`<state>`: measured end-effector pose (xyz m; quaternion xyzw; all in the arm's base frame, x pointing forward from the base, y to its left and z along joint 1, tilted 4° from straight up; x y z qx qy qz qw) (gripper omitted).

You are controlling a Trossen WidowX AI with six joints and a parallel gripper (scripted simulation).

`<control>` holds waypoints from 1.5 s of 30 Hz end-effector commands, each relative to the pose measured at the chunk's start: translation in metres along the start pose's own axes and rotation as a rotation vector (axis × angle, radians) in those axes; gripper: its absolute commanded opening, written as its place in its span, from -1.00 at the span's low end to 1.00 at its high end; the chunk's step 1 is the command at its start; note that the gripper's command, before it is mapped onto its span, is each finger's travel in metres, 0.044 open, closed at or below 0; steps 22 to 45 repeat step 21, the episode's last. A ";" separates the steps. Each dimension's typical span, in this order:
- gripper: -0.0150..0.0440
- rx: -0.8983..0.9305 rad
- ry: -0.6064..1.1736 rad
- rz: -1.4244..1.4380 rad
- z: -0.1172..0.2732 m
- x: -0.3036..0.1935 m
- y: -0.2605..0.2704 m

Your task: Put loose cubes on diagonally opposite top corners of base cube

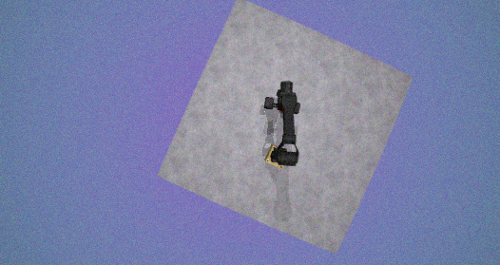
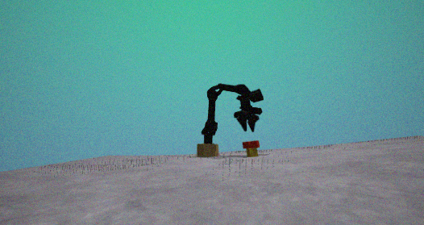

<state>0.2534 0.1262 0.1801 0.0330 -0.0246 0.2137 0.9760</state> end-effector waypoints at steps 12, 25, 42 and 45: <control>0.86 0.009 0.003 0.011 0.001 0.005 0.090; 0.86 0.009 0.003 0.011 0.001 0.005 0.090; 0.86 0.009 0.003 0.011 0.001 0.005 0.090; 0.86 0.009 0.003 0.011 0.001 0.005 0.090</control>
Point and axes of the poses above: the point midway between the two fingers, 35 mm back from their tips, its own z axis back along the fingers, its own y axis across the jaws, x = y × z, the point moved 8 cm from there along z, back along the fingers, and after that the axes turned 6 degrees about z, right-handed, at the moved point
